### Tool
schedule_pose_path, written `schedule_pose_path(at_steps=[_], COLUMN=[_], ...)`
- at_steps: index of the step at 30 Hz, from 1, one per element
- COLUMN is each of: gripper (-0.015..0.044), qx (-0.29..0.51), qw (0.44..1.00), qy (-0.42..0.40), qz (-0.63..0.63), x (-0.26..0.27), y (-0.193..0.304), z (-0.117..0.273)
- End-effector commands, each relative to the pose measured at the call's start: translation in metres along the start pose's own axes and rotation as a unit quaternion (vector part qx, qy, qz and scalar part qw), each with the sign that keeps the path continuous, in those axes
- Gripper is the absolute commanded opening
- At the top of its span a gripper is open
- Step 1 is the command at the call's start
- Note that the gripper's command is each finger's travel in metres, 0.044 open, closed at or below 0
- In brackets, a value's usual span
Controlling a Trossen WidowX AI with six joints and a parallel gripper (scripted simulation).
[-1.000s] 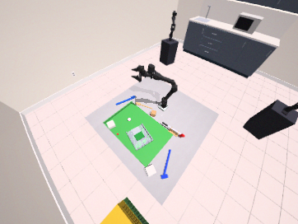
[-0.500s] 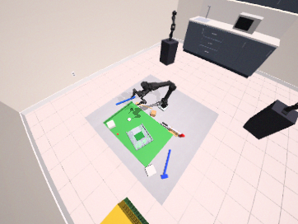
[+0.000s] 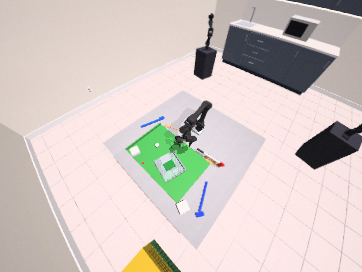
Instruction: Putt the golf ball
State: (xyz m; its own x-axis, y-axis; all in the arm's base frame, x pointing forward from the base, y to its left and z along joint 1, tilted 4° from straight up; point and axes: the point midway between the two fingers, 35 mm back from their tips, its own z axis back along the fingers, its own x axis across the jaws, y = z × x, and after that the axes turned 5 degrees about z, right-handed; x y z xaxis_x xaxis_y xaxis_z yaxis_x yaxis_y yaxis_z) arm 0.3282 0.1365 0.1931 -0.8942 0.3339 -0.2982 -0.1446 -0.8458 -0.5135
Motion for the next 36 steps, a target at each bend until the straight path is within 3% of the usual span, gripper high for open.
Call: schedule_pose_path(at_steps=[1, 8, 36], gripper=[0.044, 0.044, 0.044], qx=[0.019, 0.042, 0.042], qw=[0.989, 0.93, 0.928], qy=[-0.107, -0.257, -0.261], qz=[0.1, 0.259, 0.262], x=[0.066, 0.166, 0.185], y=[-0.008, -0.008, 0.008], z=[-0.024, -0.036, -0.077])
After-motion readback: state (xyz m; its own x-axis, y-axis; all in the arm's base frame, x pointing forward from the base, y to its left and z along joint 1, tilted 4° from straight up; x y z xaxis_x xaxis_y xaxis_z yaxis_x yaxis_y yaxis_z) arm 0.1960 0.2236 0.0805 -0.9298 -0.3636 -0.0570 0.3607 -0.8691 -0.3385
